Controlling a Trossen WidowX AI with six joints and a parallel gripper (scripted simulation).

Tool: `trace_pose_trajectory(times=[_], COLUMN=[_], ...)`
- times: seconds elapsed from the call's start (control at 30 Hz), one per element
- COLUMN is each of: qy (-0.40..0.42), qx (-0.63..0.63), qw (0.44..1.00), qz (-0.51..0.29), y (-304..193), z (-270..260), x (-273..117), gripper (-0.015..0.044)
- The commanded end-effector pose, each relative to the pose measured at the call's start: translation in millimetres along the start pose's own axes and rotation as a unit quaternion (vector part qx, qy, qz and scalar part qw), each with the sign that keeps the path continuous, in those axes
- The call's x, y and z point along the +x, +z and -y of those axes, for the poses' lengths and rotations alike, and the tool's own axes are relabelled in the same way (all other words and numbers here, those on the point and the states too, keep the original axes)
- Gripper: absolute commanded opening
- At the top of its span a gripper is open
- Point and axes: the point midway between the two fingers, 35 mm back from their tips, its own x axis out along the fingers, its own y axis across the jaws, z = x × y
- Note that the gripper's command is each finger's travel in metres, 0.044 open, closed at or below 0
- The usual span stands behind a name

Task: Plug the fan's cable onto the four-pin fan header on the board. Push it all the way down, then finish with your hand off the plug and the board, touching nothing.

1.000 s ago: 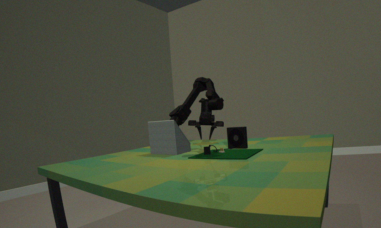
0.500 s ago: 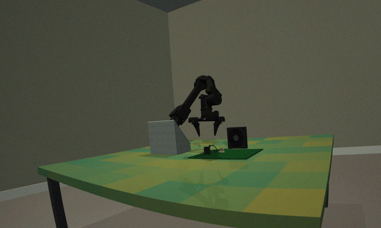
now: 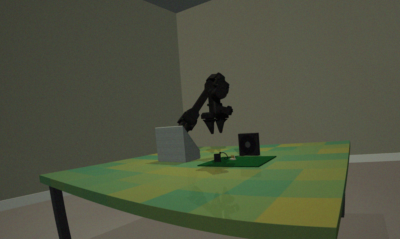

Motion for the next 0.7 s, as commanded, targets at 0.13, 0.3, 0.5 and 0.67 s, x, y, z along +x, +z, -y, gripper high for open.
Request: trace_pose_trajectory(times=[0.13,0.3,0.5,0.67], qy=[0.014,0.014,0.011,0.015], qx=[-0.203,-0.203,-0.203,-0.203], qw=[0.979,0.979,0.979,0.979], qz=[0.001,0.001,0.002,0.002], y=[-2,-2,2,-2], z=[28,28,30,24], x=[-23,-23,16,75], gripper=[0.044,0.044,0.044,0.044])
